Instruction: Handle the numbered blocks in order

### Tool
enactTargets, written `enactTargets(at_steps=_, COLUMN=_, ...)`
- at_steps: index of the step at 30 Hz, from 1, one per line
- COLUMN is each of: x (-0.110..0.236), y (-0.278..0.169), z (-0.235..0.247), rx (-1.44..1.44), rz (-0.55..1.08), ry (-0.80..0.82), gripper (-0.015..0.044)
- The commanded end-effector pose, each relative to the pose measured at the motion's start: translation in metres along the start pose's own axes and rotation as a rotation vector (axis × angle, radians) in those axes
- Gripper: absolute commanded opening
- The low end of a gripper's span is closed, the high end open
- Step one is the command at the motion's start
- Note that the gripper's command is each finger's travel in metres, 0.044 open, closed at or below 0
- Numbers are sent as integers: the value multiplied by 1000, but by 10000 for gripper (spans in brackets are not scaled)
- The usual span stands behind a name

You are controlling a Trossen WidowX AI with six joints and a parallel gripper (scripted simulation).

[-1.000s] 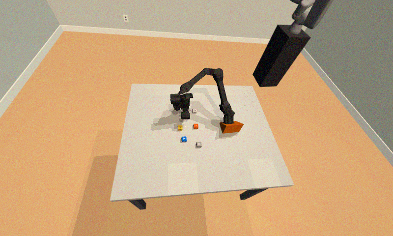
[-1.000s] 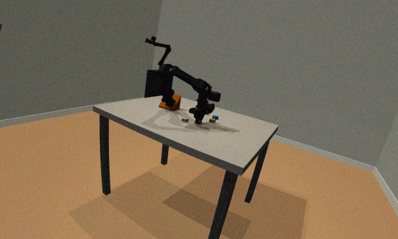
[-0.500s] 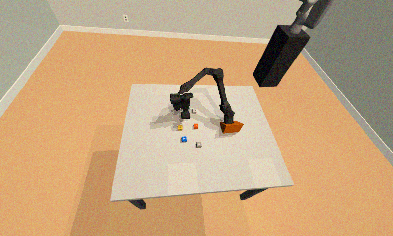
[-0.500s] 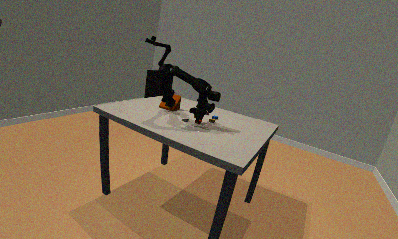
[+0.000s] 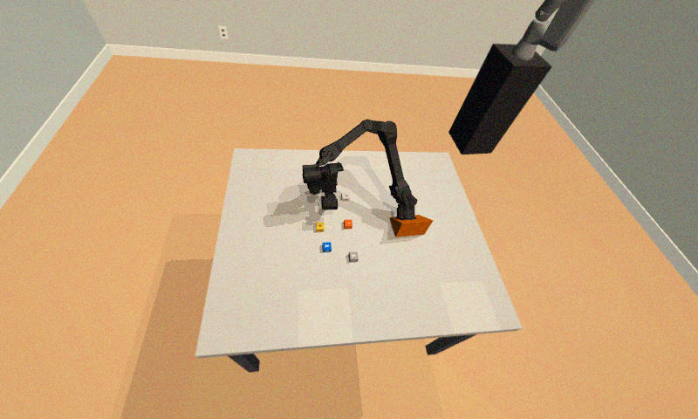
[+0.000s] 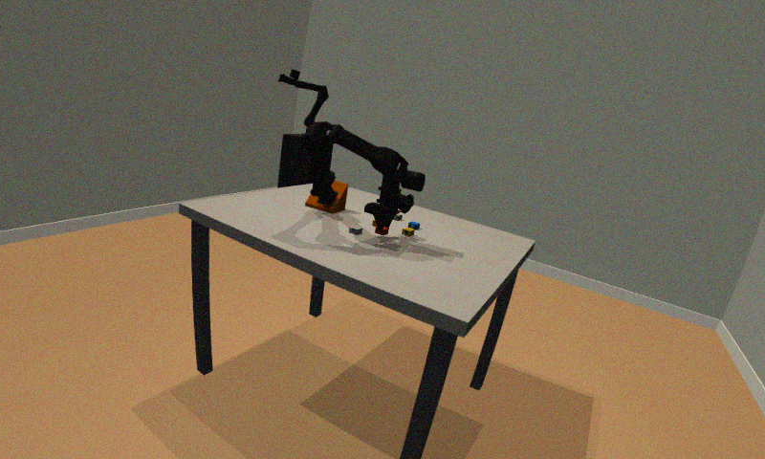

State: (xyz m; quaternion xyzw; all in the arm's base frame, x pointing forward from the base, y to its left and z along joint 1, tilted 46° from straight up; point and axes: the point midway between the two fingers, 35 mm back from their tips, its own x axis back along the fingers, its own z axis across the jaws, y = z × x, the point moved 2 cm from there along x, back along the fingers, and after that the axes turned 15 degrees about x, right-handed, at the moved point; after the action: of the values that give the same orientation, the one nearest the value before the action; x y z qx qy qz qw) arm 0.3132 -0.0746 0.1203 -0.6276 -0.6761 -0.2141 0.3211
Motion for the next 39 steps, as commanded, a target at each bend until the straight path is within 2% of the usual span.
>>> enactTargets(at_steps=1, x=0, y=0, z=-1, rx=-4, rz=1, ry=-3, gripper=120)
enactTargets(at_steps=26, x=-15, y=0, z=-1, rx=-4, rz=1, ry=-3, gripper=120)
enactTargets(at_steps=36, x=-15, y=0, z=-1, rx=-4, rz=1, ry=-3, gripper=383)
enactTargets(at_steps=39, x=-15, y=0, z=-1, rx=-4, rz=1, ry=-3, gripper=400)
